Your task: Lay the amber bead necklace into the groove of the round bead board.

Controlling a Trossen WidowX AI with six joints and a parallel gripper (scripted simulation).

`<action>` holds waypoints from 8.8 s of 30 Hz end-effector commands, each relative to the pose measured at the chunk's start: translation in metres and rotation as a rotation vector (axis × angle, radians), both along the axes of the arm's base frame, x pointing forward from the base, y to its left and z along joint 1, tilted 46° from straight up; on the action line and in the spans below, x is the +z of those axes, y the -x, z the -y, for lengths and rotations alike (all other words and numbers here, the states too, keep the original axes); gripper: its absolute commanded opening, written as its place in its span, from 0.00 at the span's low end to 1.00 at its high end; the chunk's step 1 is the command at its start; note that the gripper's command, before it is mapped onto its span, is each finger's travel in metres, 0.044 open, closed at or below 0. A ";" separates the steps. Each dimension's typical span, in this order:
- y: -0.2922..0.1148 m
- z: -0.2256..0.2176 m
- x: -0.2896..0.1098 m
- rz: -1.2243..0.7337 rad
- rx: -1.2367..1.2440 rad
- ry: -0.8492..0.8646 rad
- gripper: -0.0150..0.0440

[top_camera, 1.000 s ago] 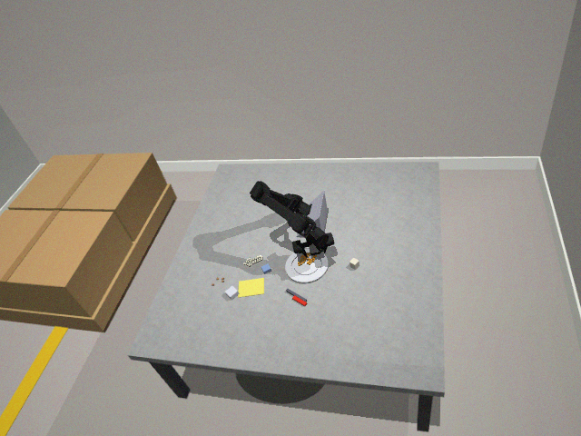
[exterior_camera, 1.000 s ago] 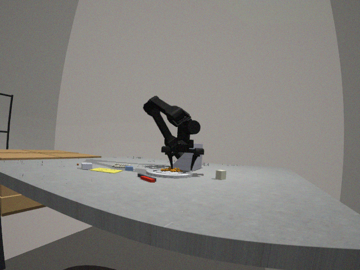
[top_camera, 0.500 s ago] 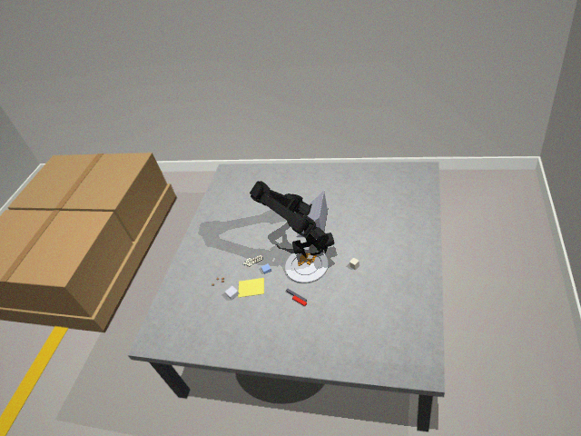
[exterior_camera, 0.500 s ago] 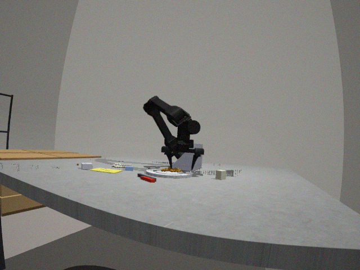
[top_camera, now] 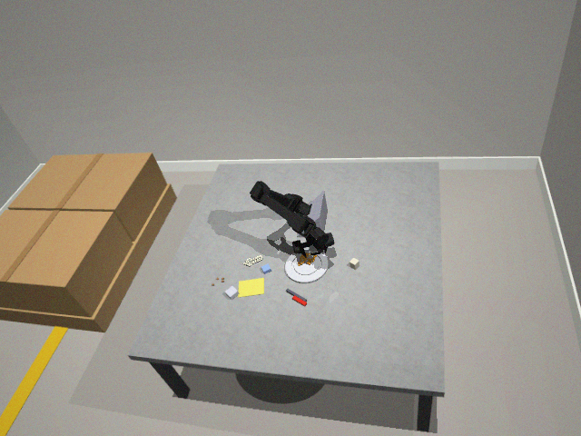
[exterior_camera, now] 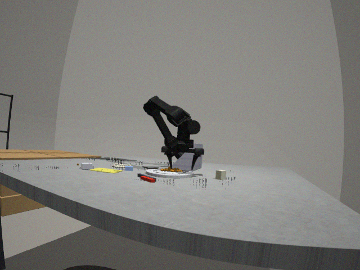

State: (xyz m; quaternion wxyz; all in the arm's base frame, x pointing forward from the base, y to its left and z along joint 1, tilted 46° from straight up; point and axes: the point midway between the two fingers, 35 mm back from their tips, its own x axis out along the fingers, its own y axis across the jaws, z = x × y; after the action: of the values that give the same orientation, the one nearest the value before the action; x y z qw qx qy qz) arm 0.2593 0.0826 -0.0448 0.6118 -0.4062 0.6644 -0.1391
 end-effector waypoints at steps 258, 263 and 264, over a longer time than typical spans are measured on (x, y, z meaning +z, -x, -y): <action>-0.025 0.003 -0.003 0.574 -0.572 -0.062 0.46; -0.025 0.001 -0.002 0.575 -0.577 -0.068 0.37; -0.025 0.001 -0.002 0.575 -0.577 -0.068 0.32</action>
State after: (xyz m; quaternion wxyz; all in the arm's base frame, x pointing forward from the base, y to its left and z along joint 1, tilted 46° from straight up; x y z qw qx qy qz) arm 0.2840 0.0817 -0.0470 0.7212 -0.1276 0.5574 -0.3910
